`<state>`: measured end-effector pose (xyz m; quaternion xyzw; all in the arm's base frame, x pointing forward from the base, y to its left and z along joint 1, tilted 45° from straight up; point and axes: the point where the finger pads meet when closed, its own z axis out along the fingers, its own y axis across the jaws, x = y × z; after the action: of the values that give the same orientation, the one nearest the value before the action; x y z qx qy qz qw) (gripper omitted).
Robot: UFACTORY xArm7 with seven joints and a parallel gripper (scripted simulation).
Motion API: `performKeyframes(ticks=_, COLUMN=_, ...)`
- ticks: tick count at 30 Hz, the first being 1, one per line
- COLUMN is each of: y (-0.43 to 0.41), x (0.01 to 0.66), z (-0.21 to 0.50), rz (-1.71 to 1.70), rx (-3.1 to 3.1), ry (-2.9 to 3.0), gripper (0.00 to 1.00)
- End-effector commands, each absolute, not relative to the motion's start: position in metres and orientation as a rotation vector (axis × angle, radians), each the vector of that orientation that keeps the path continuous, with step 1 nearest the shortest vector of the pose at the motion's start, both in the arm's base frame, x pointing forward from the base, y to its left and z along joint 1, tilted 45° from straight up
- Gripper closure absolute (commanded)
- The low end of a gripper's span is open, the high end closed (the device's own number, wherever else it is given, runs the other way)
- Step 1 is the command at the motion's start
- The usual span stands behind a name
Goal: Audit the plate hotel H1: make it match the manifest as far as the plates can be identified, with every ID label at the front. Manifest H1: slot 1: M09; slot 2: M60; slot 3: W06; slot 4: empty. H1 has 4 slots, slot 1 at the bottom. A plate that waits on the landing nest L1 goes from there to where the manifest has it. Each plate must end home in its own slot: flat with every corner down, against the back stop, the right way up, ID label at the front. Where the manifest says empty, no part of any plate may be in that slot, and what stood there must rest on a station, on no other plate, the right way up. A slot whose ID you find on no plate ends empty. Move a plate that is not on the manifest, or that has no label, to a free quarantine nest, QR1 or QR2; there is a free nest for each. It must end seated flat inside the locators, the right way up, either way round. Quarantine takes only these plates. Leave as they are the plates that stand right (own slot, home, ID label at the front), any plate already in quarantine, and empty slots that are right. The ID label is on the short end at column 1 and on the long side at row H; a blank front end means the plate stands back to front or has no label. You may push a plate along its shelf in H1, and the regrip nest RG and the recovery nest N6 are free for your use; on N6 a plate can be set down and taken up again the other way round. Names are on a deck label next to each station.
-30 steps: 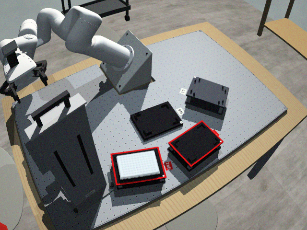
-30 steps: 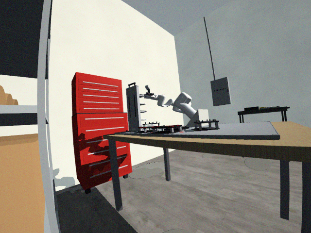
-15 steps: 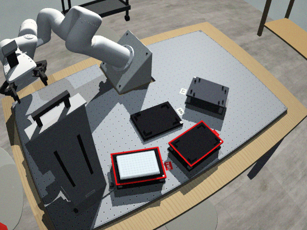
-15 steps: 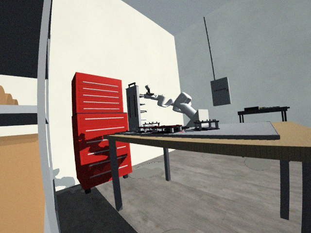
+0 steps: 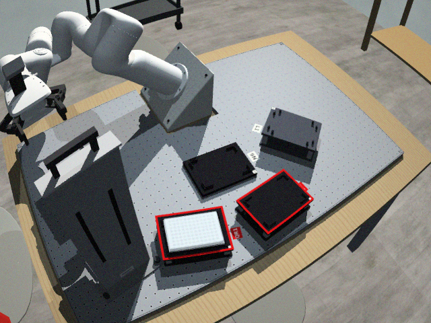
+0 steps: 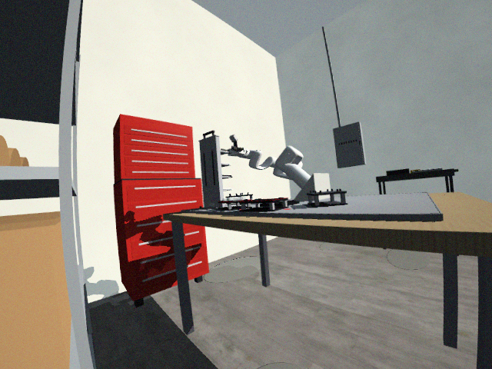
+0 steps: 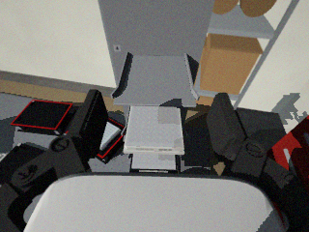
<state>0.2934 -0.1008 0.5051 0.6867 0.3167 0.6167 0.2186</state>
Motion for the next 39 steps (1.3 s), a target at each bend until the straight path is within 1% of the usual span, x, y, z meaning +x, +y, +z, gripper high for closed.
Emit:
performKeyframes(ticks=1, y=-0.100, x=0.293, z=0.506, rz=1.705, rx=1.899, ry=0.878, gripper=0.00)
performKeyframes(ticks=16, y=-0.100, x=0.293, z=0.506, rz=1.705, rx=1.899, ry=0.878, gripper=0.00)
performKeyframes(ticks=29, y=-0.103, x=0.265, z=0.510, rz=1.705, rx=1.899, ry=0.878, gripper=0.00)
performKeyframes(ticks=39, y=-0.113, x=0.263, z=0.500, rz=1.705, rx=1.899, ry=0.878, gripper=0.00)
